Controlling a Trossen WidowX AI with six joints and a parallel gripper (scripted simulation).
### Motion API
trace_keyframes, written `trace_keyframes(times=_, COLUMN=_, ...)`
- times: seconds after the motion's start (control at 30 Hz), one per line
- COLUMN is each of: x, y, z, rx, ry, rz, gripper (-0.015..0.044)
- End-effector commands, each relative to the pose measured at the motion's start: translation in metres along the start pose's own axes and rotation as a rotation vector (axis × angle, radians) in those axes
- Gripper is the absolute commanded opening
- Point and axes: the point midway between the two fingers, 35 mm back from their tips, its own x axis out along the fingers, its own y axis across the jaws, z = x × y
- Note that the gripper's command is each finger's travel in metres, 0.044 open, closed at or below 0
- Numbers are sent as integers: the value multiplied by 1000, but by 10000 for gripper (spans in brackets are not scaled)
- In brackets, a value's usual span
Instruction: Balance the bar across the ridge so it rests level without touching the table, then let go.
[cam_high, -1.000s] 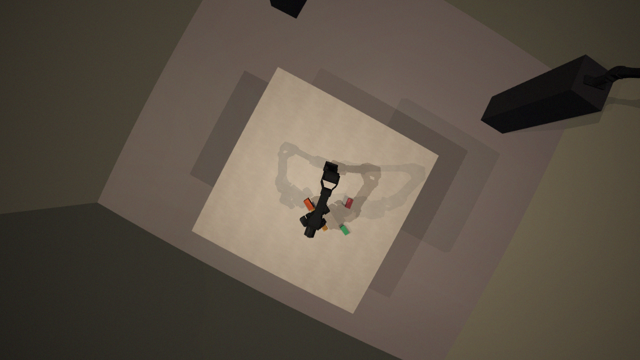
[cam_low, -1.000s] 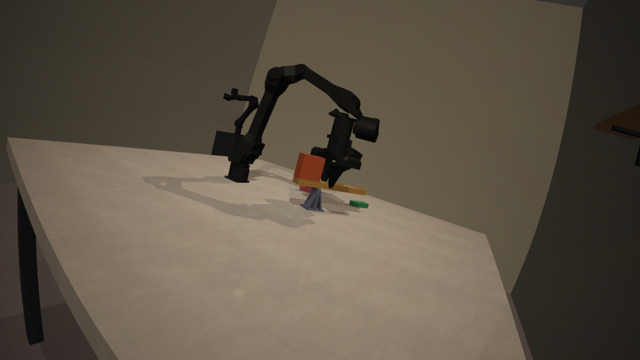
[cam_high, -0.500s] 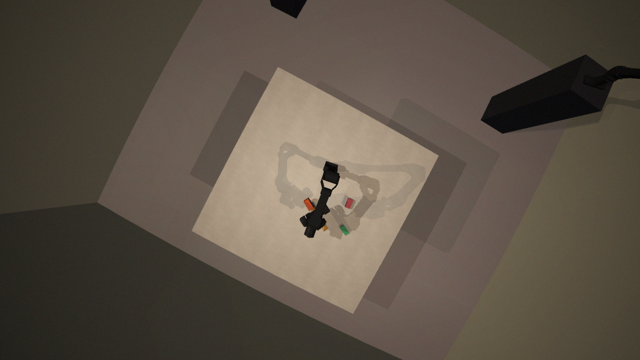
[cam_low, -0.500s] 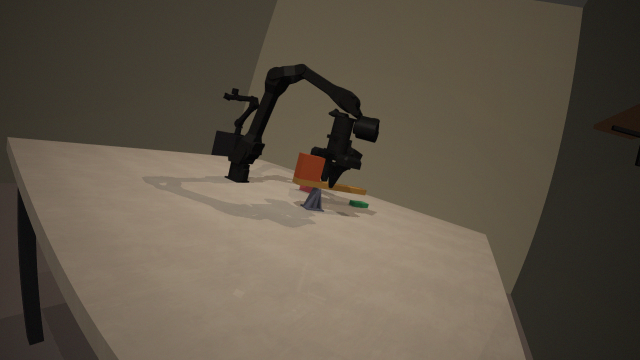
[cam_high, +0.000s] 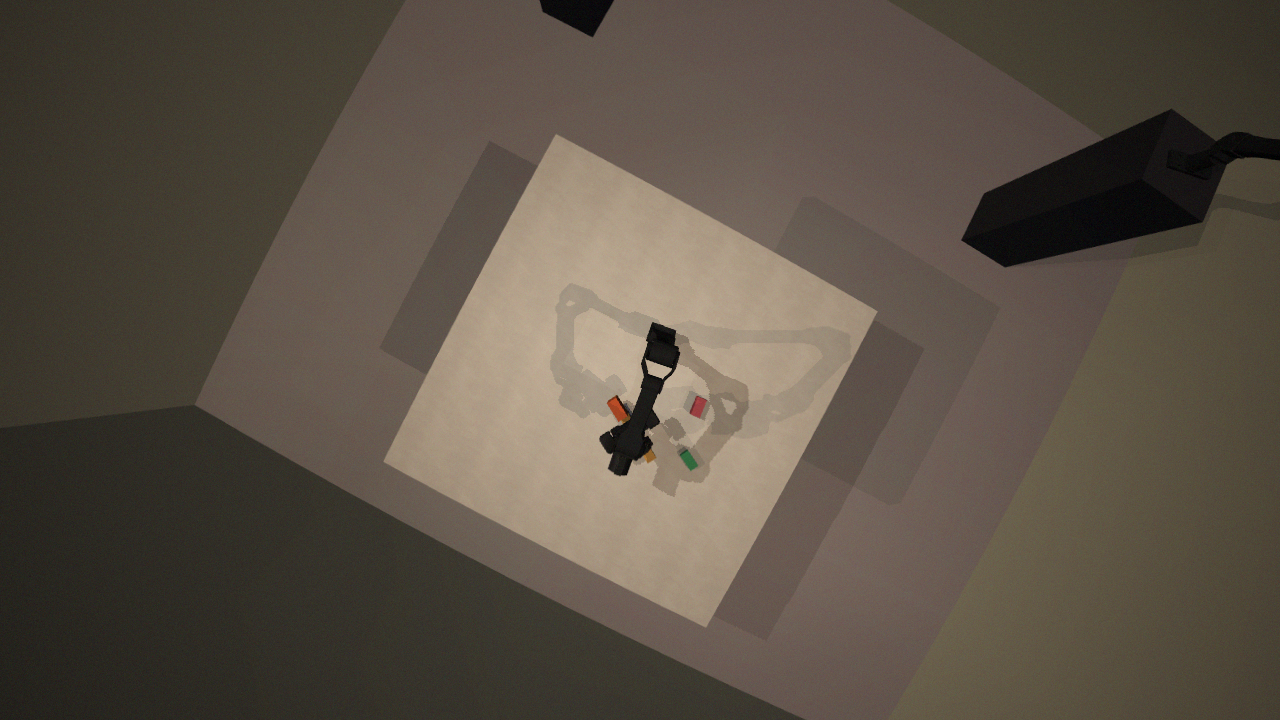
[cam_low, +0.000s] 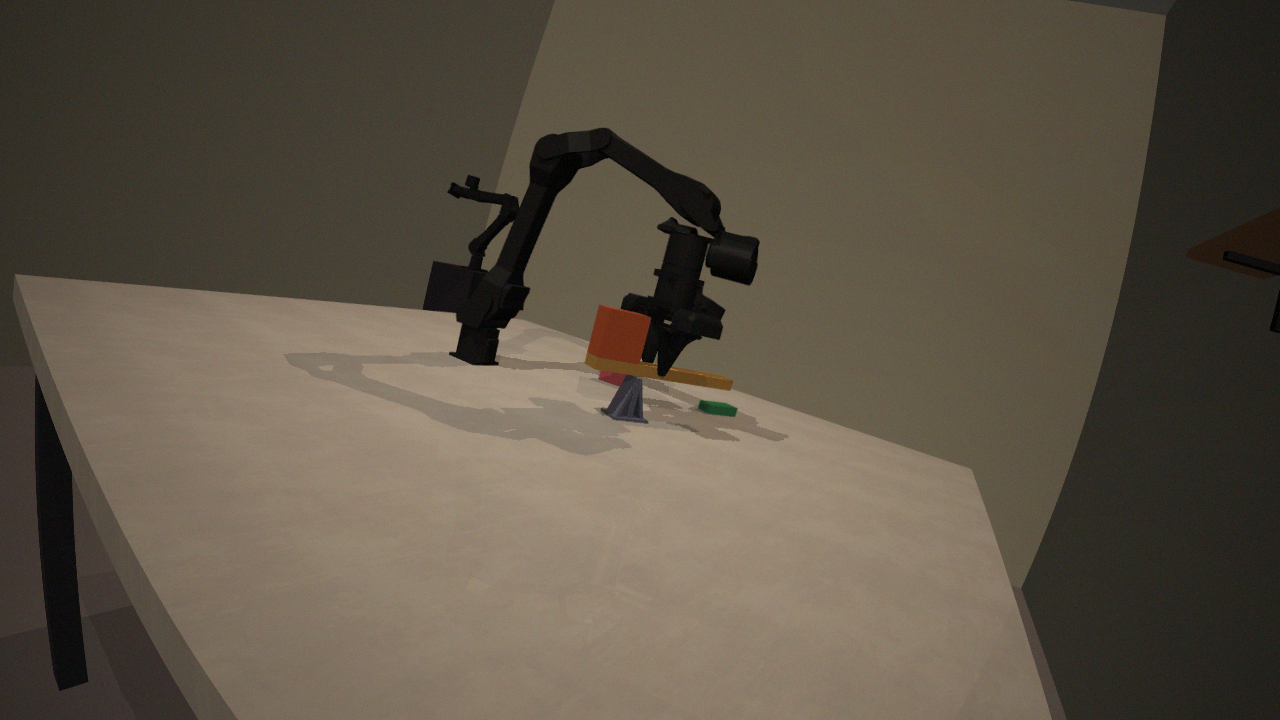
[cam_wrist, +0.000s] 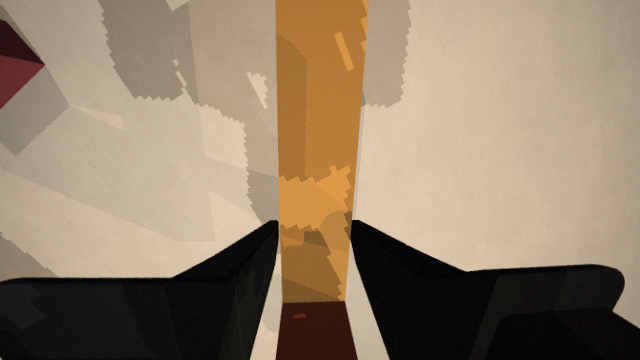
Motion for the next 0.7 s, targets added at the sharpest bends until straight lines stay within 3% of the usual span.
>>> trace_keyframes(times=0.0, x=0, y=0, z=0, rx=0, ry=0, rz=0, gripper=185)
trace_keyframes(times=0.33, x=0, y=0, z=0, rx=0, ry=0, rz=0, gripper=440)
trace_keyframes(times=0.47, x=-7, y=-1, z=1, rx=0, ry=-1, rz=-1, gripper=440)
trace_keyframes(times=0.67, x=-73, y=-3, z=2, rx=0, ry=-4, rz=-5, gripper=440)
